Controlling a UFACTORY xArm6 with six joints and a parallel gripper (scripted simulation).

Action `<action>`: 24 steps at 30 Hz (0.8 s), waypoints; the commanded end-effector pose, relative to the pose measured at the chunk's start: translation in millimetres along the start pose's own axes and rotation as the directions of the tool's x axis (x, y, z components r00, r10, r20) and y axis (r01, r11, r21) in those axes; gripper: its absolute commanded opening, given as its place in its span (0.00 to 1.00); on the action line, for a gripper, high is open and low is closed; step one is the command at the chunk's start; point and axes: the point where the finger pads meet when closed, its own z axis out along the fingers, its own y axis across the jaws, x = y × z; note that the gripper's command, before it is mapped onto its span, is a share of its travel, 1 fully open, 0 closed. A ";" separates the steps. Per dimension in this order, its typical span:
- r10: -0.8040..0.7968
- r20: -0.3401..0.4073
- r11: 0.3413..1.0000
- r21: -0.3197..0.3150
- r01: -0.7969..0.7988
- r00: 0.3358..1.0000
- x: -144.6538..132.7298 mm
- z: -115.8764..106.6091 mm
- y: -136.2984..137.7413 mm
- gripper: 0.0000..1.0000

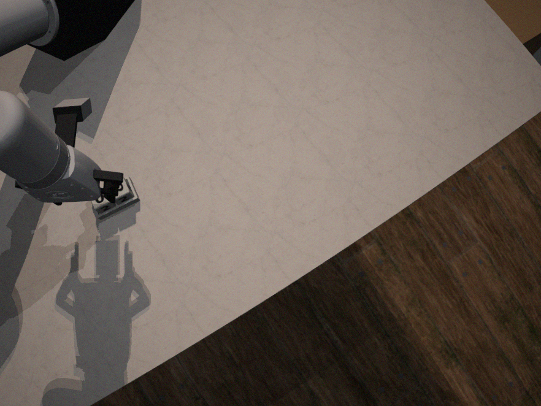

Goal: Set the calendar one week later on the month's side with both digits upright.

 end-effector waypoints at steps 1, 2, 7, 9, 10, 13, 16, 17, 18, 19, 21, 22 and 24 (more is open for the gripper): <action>0.001 0.001 1.000 -0.002 -0.001 1.000 -0.6 -0.5 0.5 1.00; 0.001 0.001 1.000 -0.002 -0.001 1.000 -0.6 -0.5 0.5 1.00; 0.001 0.001 1.000 -0.002 -0.001 1.000 -0.6 -0.5 0.5 1.00; 0.001 0.001 1.000 -0.002 -0.001 1.000 -0.6 -0.5 0.5 1.00; 0.001 0.001 1.000 -0.002 -0.001 1.000 -0.6 -0.5 0.5 1.00; 0.026 0.001 1.000 -0.002 -0.026 1.000 -0.7 -0.5 1.4 1.00; 0.121 0.000 0.993 -0.002 -0.121 0.993 -1.0 -0.2 4.7 1.00; 0.132 0.000 0.991 -0.002 -0.132 0.991 -1.6 0.2 10.4 1.00; 0.132 0.000 0.991 -0.002 -0.132 0.991 -2.2 0.7 17.2 1.00; 0.132 0.000 0.991 -0.002 -0.132 0.991 -2.8 1.1 22.6 1.00; 0.132 0.000 0.991 -0.002 -0.132 0.991 -3.1 1.4 26.2 1.00; 0.132 0.000 0.991 -0.002 -0.132 0.991 -3.1 1.4 26.2 1.00; 0.132 0.000 0.991 -0.002 -0.132 0.991 -3.3 1.6 28.0 1.00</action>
